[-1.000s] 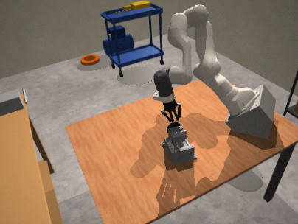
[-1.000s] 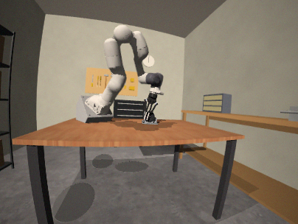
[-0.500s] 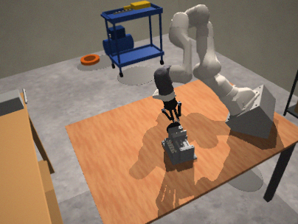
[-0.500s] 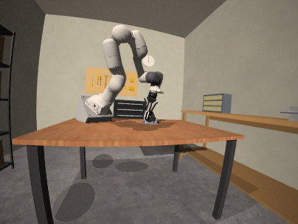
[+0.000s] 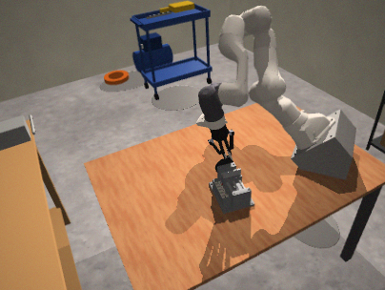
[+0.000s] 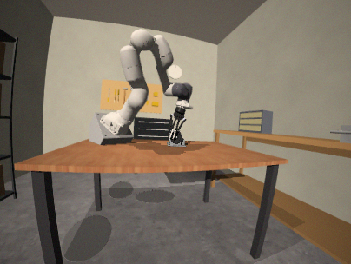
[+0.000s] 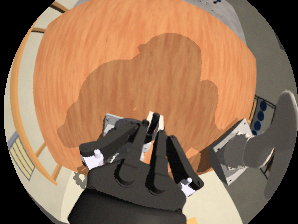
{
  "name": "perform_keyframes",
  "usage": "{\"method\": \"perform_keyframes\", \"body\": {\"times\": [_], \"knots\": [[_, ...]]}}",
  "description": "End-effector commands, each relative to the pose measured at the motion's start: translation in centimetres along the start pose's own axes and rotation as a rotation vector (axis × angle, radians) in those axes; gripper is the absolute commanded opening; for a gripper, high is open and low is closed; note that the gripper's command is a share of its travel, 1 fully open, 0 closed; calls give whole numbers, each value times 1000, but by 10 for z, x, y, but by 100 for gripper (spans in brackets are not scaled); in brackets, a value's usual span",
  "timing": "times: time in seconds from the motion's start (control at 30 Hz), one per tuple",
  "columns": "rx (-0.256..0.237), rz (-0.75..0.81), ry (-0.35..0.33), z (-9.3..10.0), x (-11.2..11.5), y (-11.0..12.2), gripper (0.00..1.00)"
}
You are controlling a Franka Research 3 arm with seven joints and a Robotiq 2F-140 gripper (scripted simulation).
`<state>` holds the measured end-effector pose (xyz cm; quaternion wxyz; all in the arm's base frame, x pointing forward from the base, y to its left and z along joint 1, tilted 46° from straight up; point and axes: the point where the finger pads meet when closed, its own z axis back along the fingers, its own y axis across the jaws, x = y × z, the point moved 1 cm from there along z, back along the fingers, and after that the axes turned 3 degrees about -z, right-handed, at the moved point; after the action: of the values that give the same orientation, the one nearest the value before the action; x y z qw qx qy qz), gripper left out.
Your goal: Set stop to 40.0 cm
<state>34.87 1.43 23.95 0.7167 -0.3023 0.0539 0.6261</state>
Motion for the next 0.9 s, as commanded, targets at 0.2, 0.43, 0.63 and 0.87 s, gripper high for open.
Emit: {"method": "perform_keyframes", "body": {"times": [0.2,0.43,0.63,0.87], "knots": [[10,3,2,4,0,3,4],[10,3,2,5,0,3,4],[10,3,2,6,0,2,4],[10,3,1,7,0,2,4]]}}
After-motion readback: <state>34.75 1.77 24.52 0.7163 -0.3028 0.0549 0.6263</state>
